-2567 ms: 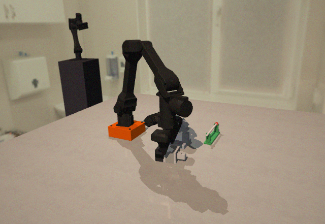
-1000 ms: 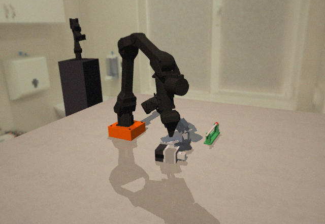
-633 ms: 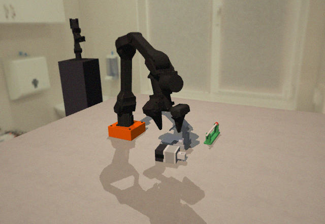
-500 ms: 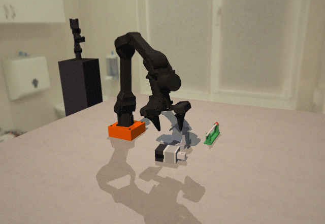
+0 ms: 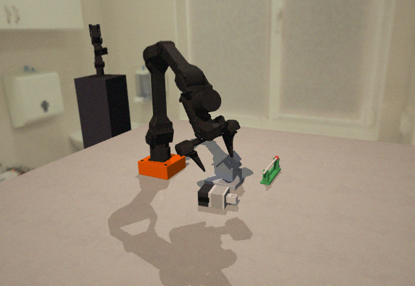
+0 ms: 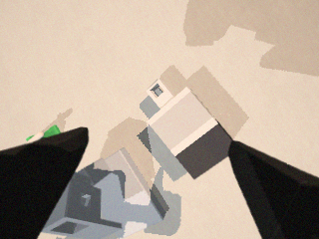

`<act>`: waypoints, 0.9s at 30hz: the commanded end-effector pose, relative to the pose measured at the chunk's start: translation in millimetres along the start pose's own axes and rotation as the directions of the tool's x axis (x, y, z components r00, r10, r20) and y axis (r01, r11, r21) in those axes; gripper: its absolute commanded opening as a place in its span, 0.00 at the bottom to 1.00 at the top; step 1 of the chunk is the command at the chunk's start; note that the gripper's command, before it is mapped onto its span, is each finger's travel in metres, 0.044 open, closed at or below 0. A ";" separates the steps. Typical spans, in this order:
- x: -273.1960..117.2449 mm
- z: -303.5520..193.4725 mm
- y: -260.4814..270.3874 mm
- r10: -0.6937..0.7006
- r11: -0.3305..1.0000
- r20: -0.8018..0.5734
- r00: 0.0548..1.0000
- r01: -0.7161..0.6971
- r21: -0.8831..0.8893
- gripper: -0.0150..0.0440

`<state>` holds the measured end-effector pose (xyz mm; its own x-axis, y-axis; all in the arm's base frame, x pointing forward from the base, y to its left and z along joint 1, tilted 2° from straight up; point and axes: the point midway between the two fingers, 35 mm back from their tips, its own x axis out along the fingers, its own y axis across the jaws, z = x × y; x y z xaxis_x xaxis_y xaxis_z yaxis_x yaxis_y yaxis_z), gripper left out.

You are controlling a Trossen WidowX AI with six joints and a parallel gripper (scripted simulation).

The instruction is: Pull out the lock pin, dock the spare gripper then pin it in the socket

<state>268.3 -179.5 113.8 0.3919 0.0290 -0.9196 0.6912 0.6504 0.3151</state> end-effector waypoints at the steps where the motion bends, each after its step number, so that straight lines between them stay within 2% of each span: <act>1: -8.1 1.4 -0.4 0.100 0.678 0.103 0.990 0.008 -0.735 1.00; 19: -7.3 1.3 -0.7 0.102 0.658 0.106 0.989 0.013 -0.753 1.00; 27: 30.6 -5.3 -12.8 0.101 0.659 0.109 0.989 0.016 -0.752 1.00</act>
<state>268.9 -184.5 98.7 0.5288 0.0040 -0.8487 0.0082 0.9999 0.0099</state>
